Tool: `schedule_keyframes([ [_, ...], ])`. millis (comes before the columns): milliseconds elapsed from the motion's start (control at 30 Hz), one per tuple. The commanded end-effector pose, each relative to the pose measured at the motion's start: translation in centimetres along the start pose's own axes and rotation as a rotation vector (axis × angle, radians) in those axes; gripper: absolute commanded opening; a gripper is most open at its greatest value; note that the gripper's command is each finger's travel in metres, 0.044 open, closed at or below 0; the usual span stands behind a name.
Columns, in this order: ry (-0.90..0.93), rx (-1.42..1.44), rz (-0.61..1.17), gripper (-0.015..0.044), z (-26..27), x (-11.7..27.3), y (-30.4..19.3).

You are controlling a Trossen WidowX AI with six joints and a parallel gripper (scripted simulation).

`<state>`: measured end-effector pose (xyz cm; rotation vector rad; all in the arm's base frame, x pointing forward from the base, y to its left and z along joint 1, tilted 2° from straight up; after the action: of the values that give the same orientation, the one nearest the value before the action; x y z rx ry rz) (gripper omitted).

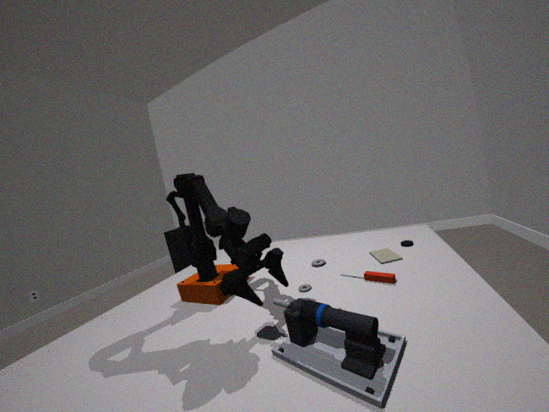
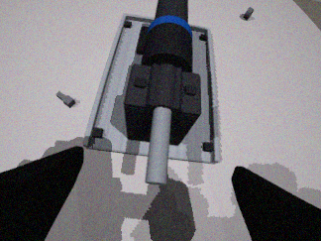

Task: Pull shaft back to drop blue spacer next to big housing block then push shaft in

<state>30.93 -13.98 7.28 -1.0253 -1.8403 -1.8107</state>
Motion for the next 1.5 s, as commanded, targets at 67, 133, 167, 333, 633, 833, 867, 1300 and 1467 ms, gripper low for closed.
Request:
schedule_keyframes([
  [67,0.003,0.004,0.0,0.044,0.03,-0.02,-0.05],
  [133,0.003,0.004,0.0,0.044,0.03,-0.02,-0.05],
  [167,0.003,0.004,0.0,0.044,0.03,-0.02,-0.05],
  [333,0.003,0.004,0.0,0.044,0.03,-0.02,-0.05],
  [633,0.003,0.004,0.001,0.044,0.09,0.3,-0.38],
  [833,0.003,0.004,0.001,0.044,0.11,0.39,-0.47],
  [867,0.003,0.004,0.001,0.044,0.11,0.39,-0.47],
  [1300,0.003,0.004,0.001,0.044,0.11,0.39,-0.47],
  [1467,0.003,0.004,0.0,0.044,0.11,0.02,-0.44],
])
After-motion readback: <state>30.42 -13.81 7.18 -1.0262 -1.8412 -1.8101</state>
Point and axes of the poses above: the point midway between the two fingers, 35 mm back from their tips, its own x axis back along the fingers, its own z axis across the jaws, y = z × x, the point moved 3 cm from there along x, back along the fingers, and after that the axes turned 11 degrees about x, right-handed, at the moved point
